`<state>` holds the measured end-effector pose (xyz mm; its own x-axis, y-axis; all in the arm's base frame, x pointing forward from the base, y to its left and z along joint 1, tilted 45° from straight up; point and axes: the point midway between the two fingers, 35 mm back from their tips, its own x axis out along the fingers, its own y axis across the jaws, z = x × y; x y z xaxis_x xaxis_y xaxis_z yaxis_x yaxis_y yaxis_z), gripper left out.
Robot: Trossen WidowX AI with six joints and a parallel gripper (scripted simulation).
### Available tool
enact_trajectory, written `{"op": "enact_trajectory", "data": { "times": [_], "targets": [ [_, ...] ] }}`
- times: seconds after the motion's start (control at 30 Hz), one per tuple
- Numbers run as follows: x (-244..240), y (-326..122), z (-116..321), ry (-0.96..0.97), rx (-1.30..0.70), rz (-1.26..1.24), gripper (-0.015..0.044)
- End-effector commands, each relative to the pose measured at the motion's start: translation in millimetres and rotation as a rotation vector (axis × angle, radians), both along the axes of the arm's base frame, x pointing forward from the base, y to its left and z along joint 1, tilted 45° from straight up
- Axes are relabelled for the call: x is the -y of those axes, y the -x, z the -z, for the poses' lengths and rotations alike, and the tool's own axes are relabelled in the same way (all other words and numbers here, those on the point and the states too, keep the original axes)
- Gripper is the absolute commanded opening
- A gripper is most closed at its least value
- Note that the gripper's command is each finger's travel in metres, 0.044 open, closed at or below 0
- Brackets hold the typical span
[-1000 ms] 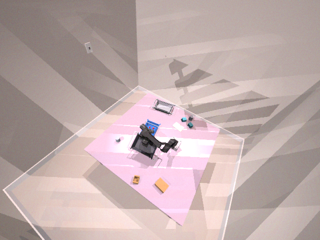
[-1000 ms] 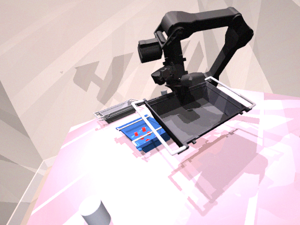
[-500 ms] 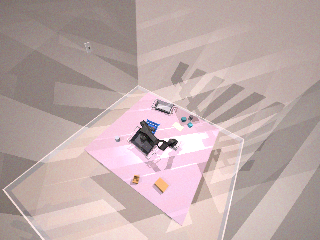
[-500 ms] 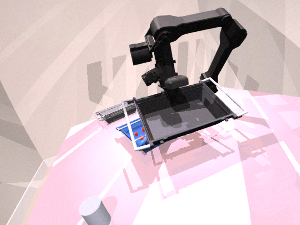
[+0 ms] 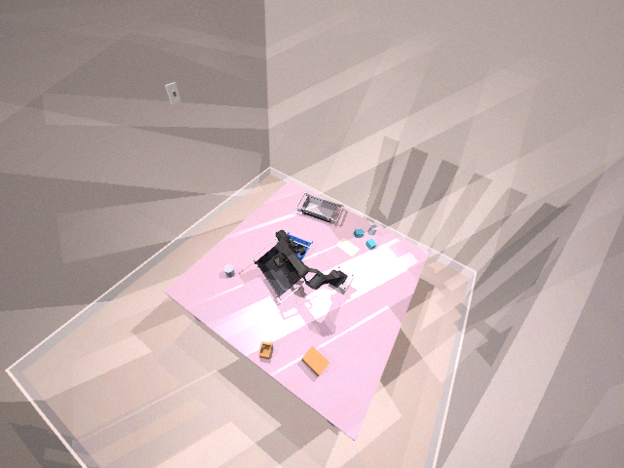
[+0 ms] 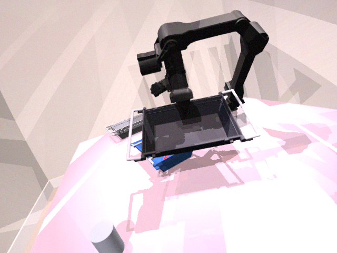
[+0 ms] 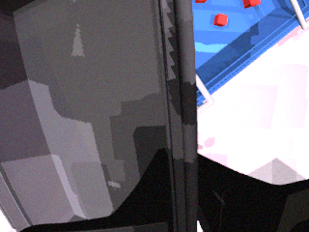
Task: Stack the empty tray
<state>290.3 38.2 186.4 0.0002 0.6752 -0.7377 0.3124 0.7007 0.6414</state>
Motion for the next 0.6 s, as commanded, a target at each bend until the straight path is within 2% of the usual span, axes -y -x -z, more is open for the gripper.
{"op": "enact_trajectory", "data": {
  "times": [0.0,0.57],
  "targets": [
    [9,-7,3,-0.002,-0.034,0.058,0.0000],
    [36,-22,30,-0.004,-0.236,0.269,0.0000]
  ]
}}
